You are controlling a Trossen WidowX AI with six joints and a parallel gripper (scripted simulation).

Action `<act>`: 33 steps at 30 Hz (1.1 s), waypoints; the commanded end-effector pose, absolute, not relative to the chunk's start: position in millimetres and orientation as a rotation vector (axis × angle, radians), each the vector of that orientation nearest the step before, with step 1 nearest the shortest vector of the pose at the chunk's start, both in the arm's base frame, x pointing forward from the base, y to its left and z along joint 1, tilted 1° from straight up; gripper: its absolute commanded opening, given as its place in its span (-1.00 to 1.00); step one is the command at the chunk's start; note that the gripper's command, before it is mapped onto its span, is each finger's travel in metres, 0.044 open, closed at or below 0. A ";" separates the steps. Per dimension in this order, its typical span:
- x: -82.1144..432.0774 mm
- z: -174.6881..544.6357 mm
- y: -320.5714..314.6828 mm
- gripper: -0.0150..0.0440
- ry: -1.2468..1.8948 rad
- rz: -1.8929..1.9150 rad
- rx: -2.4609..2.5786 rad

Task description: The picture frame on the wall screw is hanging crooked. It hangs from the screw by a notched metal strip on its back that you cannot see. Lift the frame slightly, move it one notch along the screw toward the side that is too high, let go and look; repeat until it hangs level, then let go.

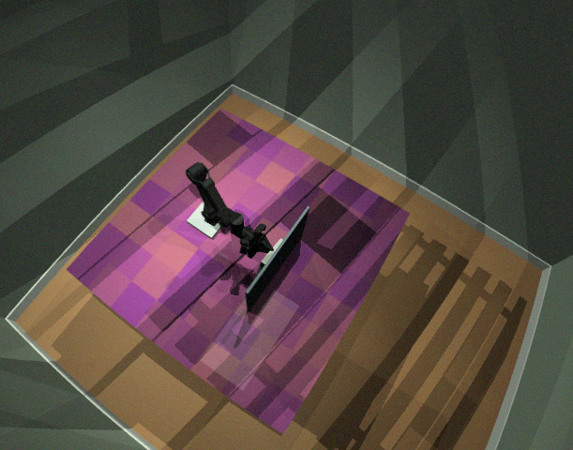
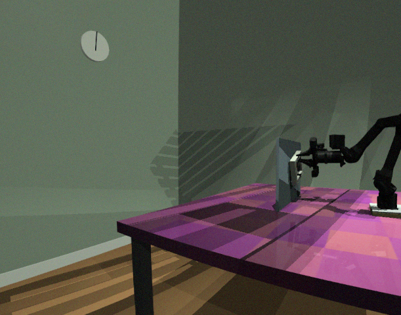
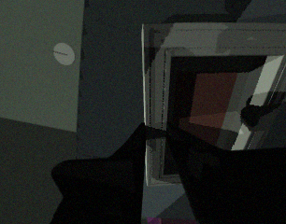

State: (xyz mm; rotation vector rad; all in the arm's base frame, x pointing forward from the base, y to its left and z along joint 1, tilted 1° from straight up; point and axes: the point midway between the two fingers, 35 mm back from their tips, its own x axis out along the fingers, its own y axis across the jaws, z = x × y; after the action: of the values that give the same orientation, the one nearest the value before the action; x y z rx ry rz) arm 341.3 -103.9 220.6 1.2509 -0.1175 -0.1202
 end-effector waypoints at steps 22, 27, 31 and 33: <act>341.1 227.0 -103.7 -0.49 -0.131 -0.105 1.241; 341.1 226.6 -103.6 -0.49 -0.131 -0.105 1.241; 341.1 225.6 -103.9 -0.49 -0.131 -0.105 1.241; 341.2 224.8 -104.0 -0.49 -0.131 -0.105 1.241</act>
State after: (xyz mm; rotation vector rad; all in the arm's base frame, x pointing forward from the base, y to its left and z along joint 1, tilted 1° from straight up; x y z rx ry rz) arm 341.3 -104.4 223.3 1.2475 -0.1249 -0.1133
